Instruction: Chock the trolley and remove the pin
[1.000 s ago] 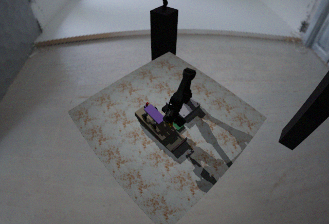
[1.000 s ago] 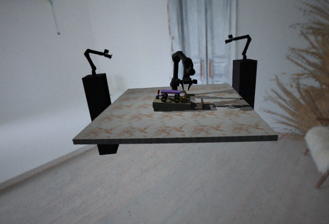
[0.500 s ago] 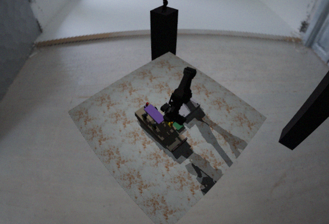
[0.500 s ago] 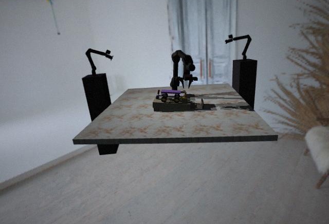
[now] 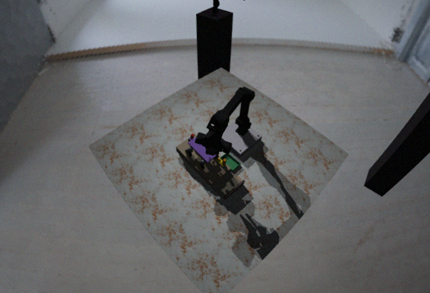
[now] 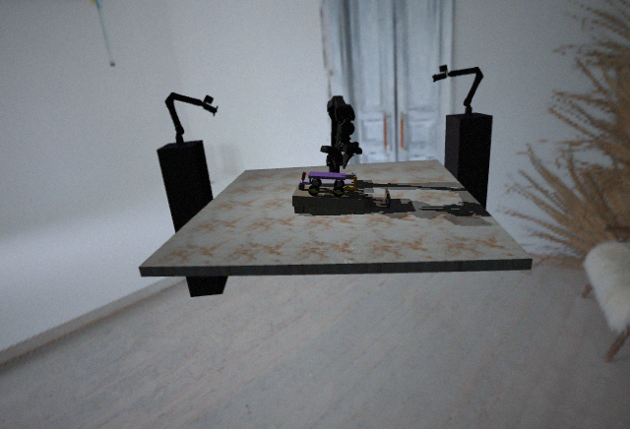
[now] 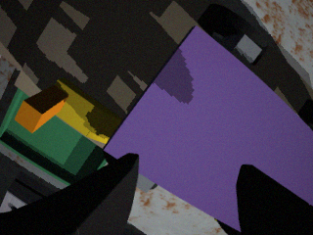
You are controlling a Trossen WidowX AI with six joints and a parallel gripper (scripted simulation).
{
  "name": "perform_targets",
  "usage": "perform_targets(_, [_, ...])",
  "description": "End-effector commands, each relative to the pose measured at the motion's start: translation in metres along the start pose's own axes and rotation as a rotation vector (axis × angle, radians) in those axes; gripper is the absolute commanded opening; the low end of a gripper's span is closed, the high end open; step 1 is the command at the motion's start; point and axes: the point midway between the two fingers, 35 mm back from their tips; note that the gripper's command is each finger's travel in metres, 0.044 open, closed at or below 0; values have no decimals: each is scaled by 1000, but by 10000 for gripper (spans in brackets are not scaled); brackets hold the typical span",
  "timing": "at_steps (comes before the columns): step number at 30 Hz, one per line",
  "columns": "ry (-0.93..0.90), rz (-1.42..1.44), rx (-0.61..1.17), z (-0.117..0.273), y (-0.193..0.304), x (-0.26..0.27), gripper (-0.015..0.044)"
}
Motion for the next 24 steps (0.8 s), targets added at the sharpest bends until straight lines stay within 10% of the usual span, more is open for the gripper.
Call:
perform_targets(1, [19, 151, 28, -2, 7, -22, 190])
perform_targets(24, [-5, 969, 186, -3, 69, -125, 190])
Point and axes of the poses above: the point midway between the two fingers, 35 mm back from their tips, its own z axis back along the fingers, its own x axis across the jaws, y = z × x, and after that the axes turned 4 degrees about -z, right-handed
